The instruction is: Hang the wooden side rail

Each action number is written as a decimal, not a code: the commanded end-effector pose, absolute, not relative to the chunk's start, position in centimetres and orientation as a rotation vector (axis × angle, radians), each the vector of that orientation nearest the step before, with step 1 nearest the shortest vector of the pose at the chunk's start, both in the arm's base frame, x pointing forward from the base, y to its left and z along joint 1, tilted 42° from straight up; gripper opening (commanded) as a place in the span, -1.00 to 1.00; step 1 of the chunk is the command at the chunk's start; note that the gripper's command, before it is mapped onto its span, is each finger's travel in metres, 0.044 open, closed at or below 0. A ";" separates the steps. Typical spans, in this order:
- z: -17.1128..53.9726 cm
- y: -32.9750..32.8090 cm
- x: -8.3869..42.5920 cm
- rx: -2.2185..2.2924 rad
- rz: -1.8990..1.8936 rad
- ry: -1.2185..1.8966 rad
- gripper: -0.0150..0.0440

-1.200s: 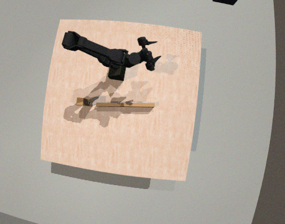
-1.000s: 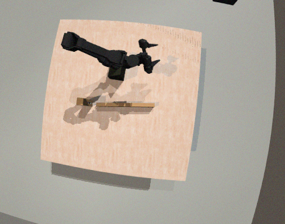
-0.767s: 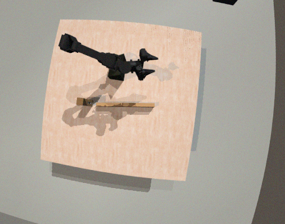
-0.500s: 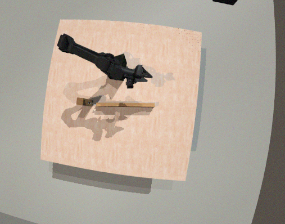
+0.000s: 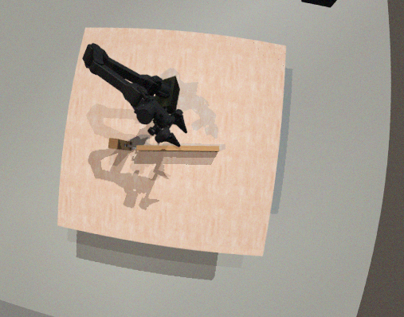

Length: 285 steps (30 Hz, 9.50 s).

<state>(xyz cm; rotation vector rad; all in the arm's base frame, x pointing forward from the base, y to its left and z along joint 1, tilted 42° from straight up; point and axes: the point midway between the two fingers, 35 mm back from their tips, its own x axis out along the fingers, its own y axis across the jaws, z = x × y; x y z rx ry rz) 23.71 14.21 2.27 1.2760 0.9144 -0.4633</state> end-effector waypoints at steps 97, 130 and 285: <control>8.7 -9.4 21.5 -0.384 -1.264 0.316 1.00; 6.2 -8.0 24.9 -1.048 -0.808 1.311 1.00; -3.7 -11.5 28.1 -1.657 0.763 1.789 -0.49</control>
